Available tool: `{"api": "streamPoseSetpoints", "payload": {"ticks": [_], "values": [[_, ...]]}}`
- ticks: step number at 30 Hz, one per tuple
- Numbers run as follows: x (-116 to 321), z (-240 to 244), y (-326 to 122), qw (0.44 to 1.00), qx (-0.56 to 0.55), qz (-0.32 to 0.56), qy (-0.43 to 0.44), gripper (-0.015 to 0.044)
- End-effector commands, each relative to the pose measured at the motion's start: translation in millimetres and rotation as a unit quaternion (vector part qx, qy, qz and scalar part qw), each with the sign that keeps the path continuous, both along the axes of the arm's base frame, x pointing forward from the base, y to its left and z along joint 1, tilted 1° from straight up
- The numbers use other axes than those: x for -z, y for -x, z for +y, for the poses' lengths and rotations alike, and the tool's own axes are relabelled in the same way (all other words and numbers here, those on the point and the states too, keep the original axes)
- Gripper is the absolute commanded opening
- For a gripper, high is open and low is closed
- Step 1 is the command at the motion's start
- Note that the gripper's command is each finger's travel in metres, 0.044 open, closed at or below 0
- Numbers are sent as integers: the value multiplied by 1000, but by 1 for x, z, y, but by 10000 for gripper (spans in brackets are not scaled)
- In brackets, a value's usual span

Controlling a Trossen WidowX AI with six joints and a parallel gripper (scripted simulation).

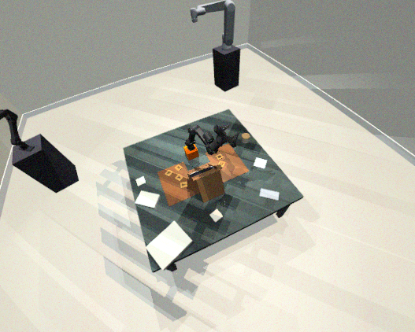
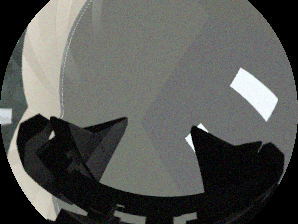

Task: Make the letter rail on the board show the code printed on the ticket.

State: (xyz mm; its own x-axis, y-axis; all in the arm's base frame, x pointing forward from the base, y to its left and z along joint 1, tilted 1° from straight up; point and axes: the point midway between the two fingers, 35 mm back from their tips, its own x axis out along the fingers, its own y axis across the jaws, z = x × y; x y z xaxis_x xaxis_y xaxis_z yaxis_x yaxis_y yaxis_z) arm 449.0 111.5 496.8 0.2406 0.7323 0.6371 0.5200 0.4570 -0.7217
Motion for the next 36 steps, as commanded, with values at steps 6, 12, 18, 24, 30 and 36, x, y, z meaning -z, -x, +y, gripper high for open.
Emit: {"api": "streamPoseSetpoints", "payload": {"ticks": [6,12,18,24,30,36], "values": [[-1,-47,-7,992,45,117,-32,440],[18,-108,-1,954,107,265,-91,440],[58,-164,24,887,165,398,-166,440],[117,-209,65,792,218,510,-255,440],[191,-238,120,673,261,596,-351,440],[267,-250,177,545,290,650,-442,440]]}}
